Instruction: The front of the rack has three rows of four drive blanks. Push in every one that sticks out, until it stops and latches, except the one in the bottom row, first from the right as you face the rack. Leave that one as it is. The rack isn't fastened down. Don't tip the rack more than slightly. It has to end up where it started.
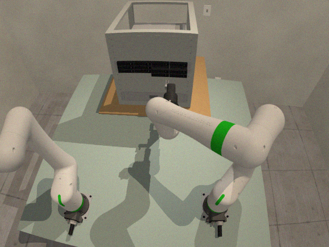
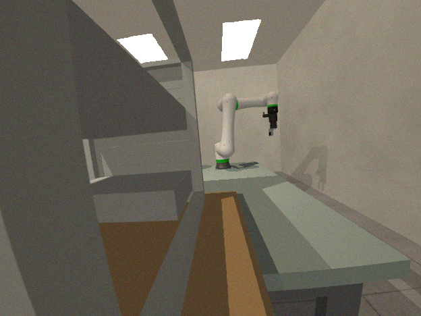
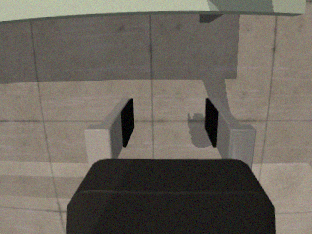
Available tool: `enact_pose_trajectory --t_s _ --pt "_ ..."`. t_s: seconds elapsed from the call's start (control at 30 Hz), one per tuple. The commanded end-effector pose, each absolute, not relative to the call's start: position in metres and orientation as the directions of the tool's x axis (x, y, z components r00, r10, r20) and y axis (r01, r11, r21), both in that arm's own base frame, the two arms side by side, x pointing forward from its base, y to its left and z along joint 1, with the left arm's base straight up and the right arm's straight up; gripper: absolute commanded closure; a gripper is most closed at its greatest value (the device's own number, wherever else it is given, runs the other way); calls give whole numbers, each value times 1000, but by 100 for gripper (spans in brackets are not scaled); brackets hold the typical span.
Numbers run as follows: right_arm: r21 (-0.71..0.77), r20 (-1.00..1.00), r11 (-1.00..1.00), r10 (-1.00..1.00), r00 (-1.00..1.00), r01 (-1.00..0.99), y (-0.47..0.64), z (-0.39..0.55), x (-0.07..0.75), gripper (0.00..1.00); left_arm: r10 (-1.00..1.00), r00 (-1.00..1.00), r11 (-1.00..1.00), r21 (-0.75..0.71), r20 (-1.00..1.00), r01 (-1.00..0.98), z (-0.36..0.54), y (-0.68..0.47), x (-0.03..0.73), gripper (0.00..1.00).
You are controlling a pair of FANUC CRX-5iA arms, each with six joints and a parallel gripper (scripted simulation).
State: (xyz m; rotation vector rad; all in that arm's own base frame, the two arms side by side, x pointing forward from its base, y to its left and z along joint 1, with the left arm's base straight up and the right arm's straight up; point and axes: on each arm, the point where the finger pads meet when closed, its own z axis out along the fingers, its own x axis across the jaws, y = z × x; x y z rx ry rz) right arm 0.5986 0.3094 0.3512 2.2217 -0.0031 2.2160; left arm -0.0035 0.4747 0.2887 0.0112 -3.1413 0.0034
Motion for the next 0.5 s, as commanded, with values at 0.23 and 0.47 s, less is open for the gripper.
enact_pose_trajectory --t_s 0.23,0.47 --pt "0 1000 -1000 0 0 -6 351 350 595 100 -7 -1000 1000 0 0 -7 290 475 -3 0" --pt "0 1000 -1000 0 0 -6 358 350 594 100 -7 -1000 1000 0 0 -7 290 475 -3 0"
